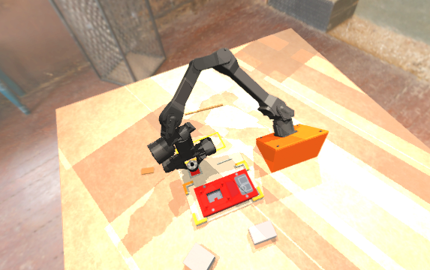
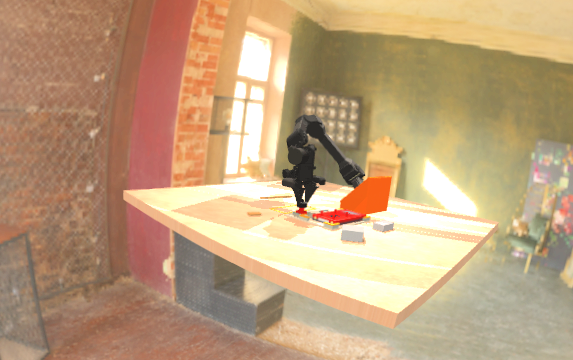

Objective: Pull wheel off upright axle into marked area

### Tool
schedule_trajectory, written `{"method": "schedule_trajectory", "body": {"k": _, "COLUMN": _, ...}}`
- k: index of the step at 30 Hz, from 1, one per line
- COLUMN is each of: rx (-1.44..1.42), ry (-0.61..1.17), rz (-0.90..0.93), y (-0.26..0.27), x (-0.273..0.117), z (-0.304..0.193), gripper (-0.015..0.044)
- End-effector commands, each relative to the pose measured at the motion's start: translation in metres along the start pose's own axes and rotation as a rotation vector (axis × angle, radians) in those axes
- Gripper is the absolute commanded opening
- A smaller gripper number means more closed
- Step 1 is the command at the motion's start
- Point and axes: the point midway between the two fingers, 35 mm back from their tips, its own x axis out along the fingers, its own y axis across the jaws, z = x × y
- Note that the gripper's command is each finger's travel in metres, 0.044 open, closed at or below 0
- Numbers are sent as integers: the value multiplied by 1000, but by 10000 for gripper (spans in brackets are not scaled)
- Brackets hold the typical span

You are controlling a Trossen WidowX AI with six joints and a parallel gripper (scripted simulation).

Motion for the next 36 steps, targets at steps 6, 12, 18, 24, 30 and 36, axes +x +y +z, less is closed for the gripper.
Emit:
{"method": "schedule_trajectory", "body": {"k": 6, "rx": -13, "ry": 3, "rz": 13, "y": 0, "x": -13, "z": -2, "gripper": 0}}
{"method": "schedule_trajectory", "body": {"k": 12, "rx": -14, "ry": 3, "rz": 13, "y": 0, "x": -15, "z": -2, "gripper": 0}}
{"method": "schedule_trajectory", "body": {"k": 18, "rx": -14, "ry": 2, "rz": 13, "y": 0, "x": -17, "z": -2, "gripper": 0}}
{"method": "schedule_trajectory", "body": {"k": 24, "rx": -14, "ry": 2, "rz": 13, "y": 0, "x": -19, "z": -2, "gripper": 0}}
{"method": "schedule_trajectory", "body": {"k": 30, "rx": -14, "ry": 2, "rz": 13, "y": 0, "x": -21, "z": -2, "gripper": 0}}
{"method": "schedule_trajectory", "body": {"k": 36, "rx": -15, "ry": 2, "rz": 13, "y": 0, "x": -23, "z": -2, "gripper": 0}}
